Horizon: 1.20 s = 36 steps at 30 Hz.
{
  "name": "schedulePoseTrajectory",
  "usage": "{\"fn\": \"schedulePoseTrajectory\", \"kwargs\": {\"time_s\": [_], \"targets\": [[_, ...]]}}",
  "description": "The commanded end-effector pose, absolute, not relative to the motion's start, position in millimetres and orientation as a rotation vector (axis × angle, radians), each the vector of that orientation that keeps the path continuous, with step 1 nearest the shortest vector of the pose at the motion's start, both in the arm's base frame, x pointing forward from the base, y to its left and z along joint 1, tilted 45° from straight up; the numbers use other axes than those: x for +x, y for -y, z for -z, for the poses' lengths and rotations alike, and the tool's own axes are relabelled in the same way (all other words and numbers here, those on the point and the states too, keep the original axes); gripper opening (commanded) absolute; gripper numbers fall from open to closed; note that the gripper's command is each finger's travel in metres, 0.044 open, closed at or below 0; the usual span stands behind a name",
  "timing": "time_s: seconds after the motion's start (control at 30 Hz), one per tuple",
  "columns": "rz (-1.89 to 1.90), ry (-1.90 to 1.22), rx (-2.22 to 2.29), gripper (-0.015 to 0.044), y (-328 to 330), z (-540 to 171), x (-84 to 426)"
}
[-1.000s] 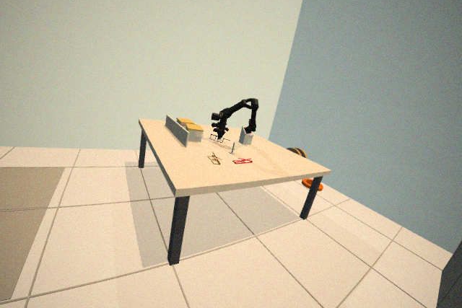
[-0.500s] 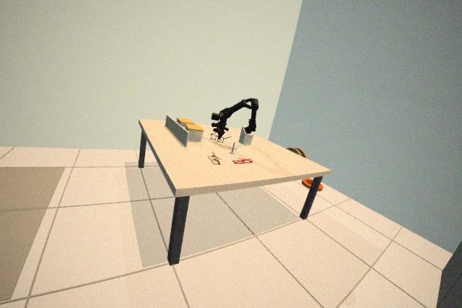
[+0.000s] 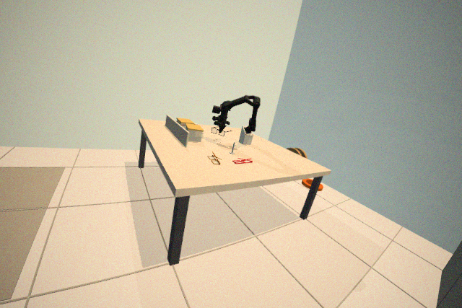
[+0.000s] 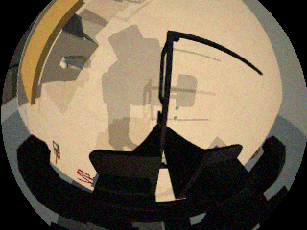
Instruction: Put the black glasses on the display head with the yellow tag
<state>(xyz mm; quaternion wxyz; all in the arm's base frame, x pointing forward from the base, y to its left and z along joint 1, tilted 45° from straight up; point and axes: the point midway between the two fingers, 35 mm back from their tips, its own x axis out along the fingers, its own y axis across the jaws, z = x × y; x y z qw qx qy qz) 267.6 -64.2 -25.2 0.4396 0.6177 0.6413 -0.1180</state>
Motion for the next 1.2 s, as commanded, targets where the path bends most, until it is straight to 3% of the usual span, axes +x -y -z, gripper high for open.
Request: {"fn": "schedulePoseTrajectory", "kwargs": {"time_s": [0.0, 0.3, 1.17], "targets": [[0.291, -1.587, 1.530, 0.0000, 85, 4, 263], [0.264, -1.580, 1.516, 0.0000, 95, -3, 261], [-0.264, -1.271, 1.052, 0.0000, 143, 11, 235]]}}
